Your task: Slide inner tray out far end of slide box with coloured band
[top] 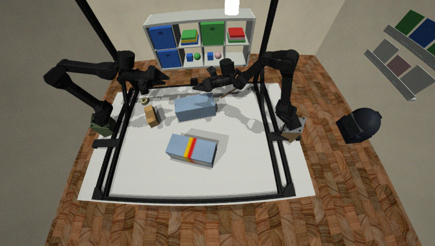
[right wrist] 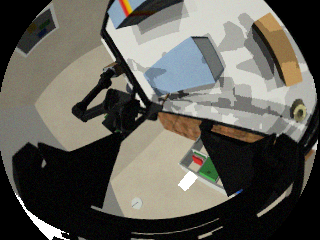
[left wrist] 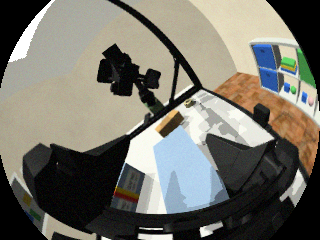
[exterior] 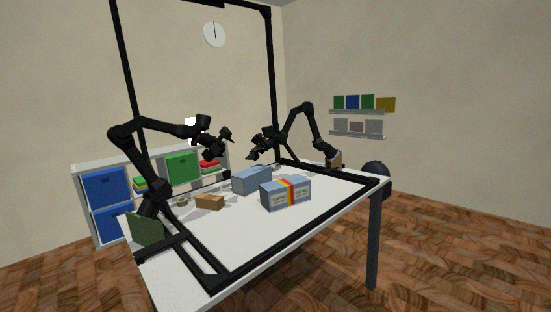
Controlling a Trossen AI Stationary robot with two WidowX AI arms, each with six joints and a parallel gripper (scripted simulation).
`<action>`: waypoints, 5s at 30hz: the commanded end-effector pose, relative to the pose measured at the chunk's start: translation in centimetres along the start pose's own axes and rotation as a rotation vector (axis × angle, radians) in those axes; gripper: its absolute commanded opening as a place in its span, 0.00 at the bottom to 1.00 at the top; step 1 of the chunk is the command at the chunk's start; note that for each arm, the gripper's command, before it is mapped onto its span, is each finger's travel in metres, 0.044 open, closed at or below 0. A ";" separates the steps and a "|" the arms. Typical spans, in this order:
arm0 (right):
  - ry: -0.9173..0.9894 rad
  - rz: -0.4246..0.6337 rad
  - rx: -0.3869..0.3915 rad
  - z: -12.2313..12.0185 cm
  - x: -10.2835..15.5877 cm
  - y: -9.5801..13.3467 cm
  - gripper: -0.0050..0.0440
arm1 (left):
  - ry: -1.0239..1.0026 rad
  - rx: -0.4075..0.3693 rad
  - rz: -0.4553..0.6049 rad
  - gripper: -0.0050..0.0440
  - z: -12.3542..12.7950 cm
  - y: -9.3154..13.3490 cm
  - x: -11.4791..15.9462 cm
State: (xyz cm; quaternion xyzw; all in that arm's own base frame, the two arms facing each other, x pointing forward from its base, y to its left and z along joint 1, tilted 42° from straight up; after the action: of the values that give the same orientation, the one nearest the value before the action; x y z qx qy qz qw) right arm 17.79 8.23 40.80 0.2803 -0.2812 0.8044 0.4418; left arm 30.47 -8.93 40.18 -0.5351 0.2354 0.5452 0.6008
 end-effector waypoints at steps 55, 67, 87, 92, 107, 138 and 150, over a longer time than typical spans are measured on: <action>0.895 -0.162 0.001 2.7 -9.9 -5.6 0.10 | 0.682 0.032 0.602 0.10 7.4 -9.9 9.7; 1.203 -0.246 0.027 4.5 -14.4 -5.1 0.10 | 1.038 -0.130 0.863 0.10 11.9 -9.3 12.9; 1.425 -0.289 0.106 3.9 -18.7 -4.5 0.10 | 1.604 -0.531 1.120 0.10 16.3 -7.9 17.4; 1.497 -0.314 0.108 4.4 -19.8 -3.9 0.10 | 1.761 -0.672 1.194 0.10 17.2 -7.2 18.8; 1.688 -0.387 0.124 5.4 -22.5 -1.9 0.10 | 2.176 -1.132 1.330 0.10 19.5 -5.0 21.6; 1.894 -0.465 0.166 6.3 -25.1 0.7 0.10 | 2.583 -1.739 1.324 0.10 22.5 -2.4 22.7; 1.862 -0.436 0.223 0.7 -30.6 -3.7 0.10 | 2.583 -1.739 1.324 0.10 22.5 -2.4 22.7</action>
State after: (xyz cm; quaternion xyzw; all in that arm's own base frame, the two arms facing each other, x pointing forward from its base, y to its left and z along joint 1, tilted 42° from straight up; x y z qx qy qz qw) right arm 33.63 -7.99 22.50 -0.3851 0.3188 0.6305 0.5937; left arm 32.56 20.90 28.60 0.5637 -0.3567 0.1177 0.7356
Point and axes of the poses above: on each arm, the point midway between the two fingers, 35 mm back from their tips, its own y axis back along the fingers, its own z axis across the jaws, x = y × z, the point moved 2 cm from there along y, back along the fingers, and after that the axes turned 8 degrees about -y, right-handed, at the moved point
